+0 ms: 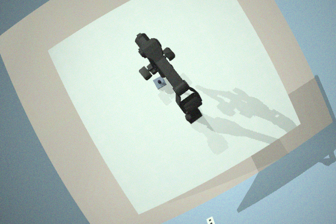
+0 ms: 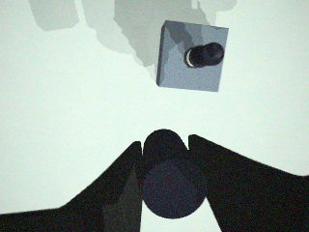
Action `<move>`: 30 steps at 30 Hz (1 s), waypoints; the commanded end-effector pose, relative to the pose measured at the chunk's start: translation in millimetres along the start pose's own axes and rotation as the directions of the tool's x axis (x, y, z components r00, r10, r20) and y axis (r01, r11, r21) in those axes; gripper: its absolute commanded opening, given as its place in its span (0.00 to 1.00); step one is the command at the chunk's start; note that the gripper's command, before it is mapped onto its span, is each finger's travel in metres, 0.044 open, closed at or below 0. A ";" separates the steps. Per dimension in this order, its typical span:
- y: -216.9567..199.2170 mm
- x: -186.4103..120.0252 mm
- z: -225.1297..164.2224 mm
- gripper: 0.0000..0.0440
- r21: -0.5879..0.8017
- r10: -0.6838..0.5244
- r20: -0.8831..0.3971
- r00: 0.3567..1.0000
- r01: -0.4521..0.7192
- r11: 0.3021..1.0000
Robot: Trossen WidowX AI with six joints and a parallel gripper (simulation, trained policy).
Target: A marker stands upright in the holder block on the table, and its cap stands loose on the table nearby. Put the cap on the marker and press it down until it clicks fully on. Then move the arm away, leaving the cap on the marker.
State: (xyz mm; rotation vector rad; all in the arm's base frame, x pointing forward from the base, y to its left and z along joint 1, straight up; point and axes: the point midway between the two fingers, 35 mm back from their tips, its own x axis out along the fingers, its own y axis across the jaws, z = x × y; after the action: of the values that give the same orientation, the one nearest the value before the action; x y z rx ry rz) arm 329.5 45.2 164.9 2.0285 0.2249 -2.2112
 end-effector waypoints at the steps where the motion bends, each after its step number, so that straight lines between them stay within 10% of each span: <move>1: -9.9 -1.5 8.6 0.09 -0.007 -0.006 0.019 1.000 0.006 1.000; 30: -41.5 3.1 51.7 0.00 -0.067 -0.001 0.060 0.998 0.005 0.998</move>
State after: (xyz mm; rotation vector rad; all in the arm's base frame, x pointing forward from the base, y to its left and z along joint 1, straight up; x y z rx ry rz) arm 273.6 74.4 170.4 1.9314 0.2933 -2.2211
